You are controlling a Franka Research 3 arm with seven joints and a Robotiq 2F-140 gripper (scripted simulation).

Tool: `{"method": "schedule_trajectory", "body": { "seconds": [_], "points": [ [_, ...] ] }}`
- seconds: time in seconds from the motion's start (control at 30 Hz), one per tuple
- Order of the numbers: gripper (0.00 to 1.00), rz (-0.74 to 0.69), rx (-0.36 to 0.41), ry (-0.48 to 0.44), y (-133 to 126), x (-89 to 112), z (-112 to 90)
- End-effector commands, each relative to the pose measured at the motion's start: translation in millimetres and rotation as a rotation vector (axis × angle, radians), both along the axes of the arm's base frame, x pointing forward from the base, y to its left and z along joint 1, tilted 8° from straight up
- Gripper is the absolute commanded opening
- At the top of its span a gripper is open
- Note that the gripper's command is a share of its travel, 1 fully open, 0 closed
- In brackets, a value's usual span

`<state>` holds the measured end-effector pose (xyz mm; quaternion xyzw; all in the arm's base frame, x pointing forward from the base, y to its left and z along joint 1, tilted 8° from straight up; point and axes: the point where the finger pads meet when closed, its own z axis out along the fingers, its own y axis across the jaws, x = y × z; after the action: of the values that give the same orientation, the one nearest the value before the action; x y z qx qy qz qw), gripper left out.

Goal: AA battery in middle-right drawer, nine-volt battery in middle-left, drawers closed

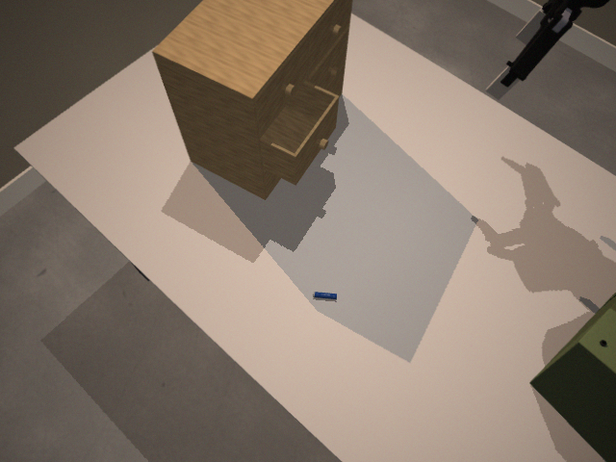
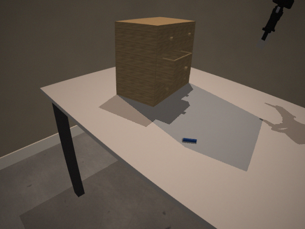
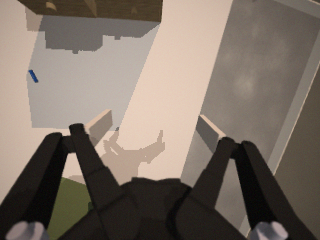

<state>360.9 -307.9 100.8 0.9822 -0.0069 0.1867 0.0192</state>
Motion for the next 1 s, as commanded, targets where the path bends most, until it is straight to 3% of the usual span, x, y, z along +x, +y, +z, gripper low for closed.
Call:
{"method": "schedule_trajectory", "body": {
  "seconds": [0.0, 0.97],
  "points": [
    [1.00, 0.014, -0.013, -0.010, -1.2, 2.6, 1.8],
    [1.00, 0.018, -0.013, -0.074, -1.7, 9.0, -1.2]
  ]
}}
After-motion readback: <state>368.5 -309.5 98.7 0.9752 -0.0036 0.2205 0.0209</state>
